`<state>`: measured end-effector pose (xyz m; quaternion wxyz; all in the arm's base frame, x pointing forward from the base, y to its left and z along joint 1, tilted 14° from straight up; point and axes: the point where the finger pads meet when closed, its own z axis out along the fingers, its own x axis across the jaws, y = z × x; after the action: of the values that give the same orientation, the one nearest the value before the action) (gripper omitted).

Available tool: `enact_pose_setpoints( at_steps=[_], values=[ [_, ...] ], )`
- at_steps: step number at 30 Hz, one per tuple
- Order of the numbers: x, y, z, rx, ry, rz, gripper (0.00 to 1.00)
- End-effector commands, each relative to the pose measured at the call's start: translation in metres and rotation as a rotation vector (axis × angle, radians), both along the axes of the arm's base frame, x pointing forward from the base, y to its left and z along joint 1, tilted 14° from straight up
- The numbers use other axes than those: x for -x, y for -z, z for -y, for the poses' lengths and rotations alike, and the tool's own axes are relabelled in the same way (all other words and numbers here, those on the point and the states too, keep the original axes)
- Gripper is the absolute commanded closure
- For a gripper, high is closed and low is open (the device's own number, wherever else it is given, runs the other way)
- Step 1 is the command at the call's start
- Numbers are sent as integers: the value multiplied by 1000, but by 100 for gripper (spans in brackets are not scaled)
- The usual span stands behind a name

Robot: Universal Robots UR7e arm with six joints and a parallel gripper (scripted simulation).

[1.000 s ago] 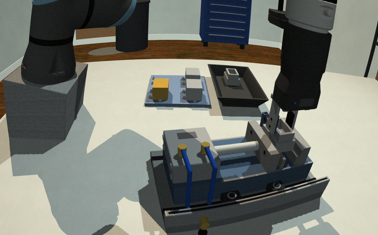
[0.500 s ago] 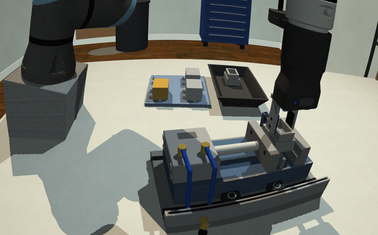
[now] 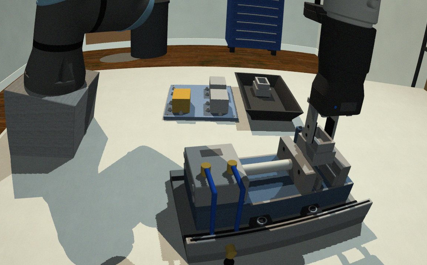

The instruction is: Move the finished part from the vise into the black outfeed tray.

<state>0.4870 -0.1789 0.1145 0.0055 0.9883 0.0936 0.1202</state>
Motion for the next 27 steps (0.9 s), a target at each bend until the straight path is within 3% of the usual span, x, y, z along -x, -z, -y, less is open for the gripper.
enact_pose_setpoints(
  at_steps=[1,11,27],
  values=[
    [2,-9,0,1,0,1,100],
    [6,-26,1,1,0,1,100],
    [8,-33,1,1,0,1,100]
  ],
)
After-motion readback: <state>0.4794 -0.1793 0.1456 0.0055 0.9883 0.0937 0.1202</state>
